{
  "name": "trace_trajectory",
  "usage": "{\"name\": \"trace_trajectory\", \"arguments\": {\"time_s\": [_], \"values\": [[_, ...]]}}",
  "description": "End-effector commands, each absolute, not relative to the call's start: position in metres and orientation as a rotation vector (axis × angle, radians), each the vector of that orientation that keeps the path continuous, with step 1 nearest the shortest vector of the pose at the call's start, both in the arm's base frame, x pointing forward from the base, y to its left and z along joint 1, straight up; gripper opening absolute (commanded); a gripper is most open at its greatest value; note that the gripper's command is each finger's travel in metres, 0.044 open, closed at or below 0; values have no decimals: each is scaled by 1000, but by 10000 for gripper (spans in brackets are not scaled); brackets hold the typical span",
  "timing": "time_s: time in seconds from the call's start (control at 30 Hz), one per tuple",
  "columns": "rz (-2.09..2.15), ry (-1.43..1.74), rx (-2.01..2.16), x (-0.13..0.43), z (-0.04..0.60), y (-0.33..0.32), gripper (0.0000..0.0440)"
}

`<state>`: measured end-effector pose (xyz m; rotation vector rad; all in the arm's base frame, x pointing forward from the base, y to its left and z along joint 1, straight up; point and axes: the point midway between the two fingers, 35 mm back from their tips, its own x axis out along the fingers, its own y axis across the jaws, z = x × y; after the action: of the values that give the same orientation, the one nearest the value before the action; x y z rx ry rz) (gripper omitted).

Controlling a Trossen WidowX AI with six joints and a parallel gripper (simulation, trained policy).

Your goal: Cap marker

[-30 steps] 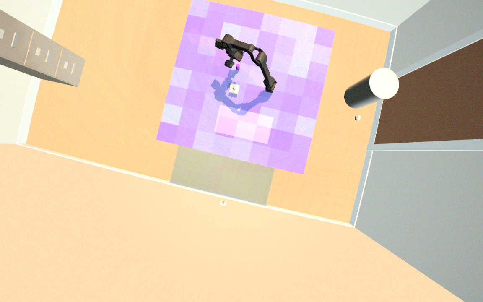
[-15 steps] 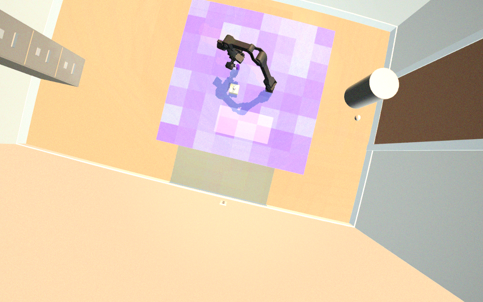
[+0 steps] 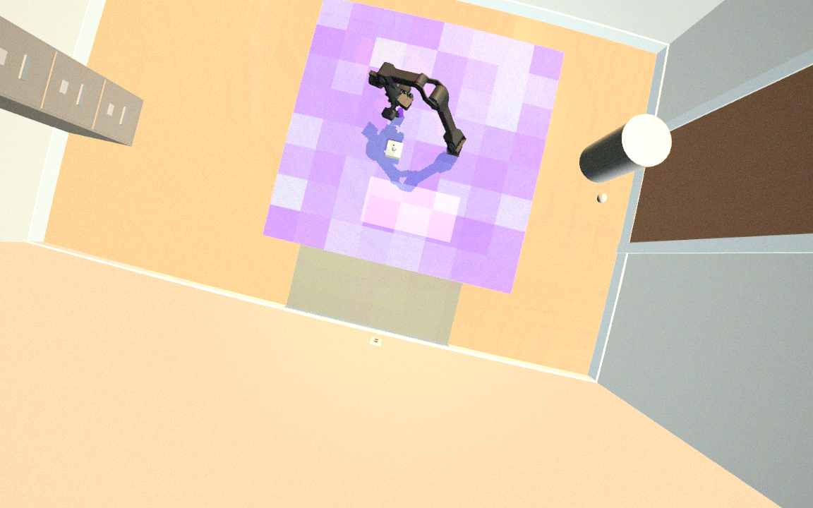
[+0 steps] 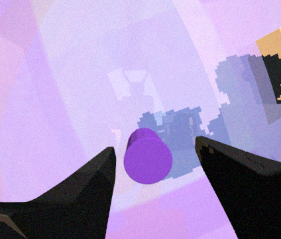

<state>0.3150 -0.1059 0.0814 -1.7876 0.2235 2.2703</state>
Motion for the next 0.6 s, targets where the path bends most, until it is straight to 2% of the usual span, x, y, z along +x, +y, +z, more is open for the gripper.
{"name": "trace_trajectory", "arguments": {"time_s": [0.0, 0.23, 0.27, 0.43, 0.57], "values": [[2285, 200, -1771, 311, 71, -105, 258], [2311, 185, -1780, 307, 61, -106, 228], [2314, 184, -1783, 306, 61, -106, 215], [2313, 186, -1825, 307, 67, -107, 86], [2288, 186, -1894, 316, 78, -104, 81]]}}
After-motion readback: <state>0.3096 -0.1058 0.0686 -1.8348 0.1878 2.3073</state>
